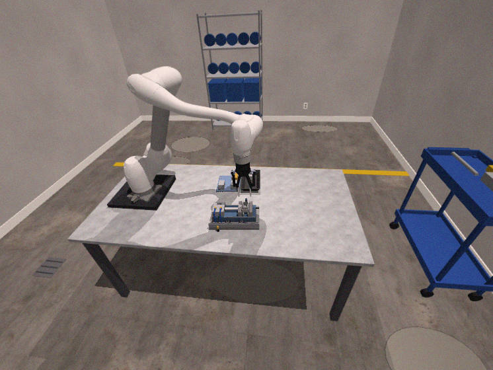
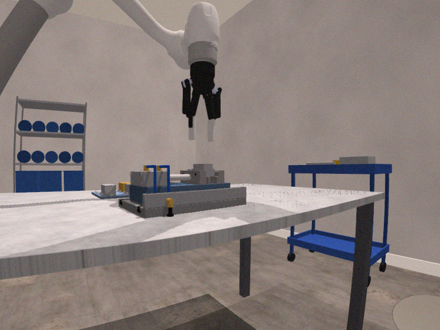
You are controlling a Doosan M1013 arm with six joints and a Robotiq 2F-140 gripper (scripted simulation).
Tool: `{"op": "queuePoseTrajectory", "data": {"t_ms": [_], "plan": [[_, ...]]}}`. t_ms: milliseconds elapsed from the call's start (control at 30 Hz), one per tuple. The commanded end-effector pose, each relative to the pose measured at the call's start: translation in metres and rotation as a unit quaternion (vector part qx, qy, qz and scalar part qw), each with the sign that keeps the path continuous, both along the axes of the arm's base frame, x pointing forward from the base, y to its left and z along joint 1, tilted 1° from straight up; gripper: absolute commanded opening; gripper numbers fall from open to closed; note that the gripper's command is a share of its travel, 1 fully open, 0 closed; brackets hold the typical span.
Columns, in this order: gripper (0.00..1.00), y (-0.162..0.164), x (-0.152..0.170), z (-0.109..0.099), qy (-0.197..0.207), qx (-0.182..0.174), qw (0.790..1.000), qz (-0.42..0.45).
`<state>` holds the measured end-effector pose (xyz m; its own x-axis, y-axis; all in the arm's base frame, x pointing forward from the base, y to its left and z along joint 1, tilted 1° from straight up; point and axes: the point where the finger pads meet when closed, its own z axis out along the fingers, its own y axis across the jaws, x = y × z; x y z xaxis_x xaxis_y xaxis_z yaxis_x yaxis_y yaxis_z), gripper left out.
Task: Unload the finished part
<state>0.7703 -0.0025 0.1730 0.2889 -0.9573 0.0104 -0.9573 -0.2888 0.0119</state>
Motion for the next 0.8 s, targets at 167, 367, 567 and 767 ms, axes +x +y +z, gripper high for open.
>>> {"op": "queuePoseTrajectory", "data": {"t_ms": [167,367,567,767], "plan": [[0.40,-0.003,0.001,0.001,0.001,-0.002,1.000,0.003],[0.40,-0.003,0.001,-0.001,0.001,-0.002,1.000,0.003],[0.40,-0.003,0.001,-0.006,0.001,-0.002,1.000,0.003],[0.40,-0.003,0.001,-0.015,0.001,-0.002,1.000,0.003]]}}
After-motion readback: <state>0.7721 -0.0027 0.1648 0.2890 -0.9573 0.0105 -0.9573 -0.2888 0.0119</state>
